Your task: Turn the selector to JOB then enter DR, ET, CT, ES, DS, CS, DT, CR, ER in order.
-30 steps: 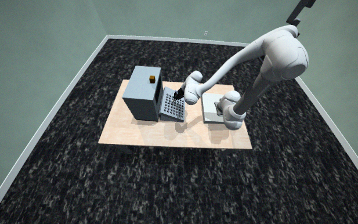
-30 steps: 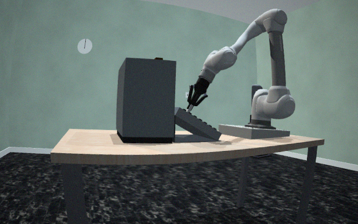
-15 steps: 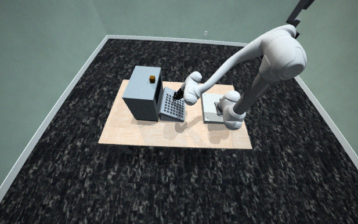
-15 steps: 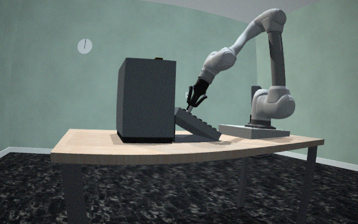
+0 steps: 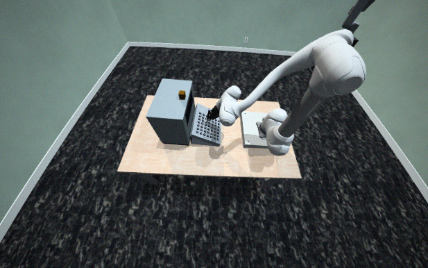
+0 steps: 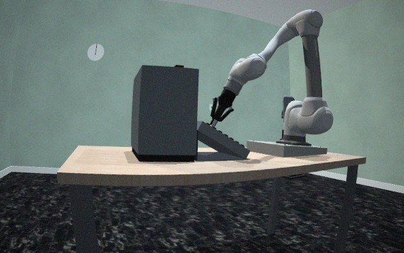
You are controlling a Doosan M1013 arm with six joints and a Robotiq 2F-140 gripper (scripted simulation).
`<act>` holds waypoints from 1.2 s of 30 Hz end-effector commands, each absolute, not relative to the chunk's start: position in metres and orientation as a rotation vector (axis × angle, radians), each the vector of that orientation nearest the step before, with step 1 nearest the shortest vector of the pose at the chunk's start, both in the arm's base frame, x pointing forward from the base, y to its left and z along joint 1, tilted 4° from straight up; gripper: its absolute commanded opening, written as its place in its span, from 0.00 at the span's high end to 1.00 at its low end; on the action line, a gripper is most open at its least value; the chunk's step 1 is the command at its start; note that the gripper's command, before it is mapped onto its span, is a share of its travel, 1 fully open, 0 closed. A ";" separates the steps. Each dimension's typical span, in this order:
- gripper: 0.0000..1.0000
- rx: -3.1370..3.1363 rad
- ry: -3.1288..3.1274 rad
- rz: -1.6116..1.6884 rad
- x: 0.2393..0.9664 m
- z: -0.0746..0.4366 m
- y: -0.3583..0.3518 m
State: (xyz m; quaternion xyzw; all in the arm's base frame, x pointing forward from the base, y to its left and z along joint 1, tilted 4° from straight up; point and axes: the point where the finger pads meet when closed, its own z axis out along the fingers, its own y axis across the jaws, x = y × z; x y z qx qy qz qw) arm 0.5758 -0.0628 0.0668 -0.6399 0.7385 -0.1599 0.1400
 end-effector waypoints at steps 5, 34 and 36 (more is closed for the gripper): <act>1.00 -1.849 2.134 -0.462 0.576 0.067 -0.063; 1.00 -1.849 2.134 -0.462 0.571 0.076 -0.062; 1.00 -1.849 2.134 -0.462 0.570 0.080 -0.062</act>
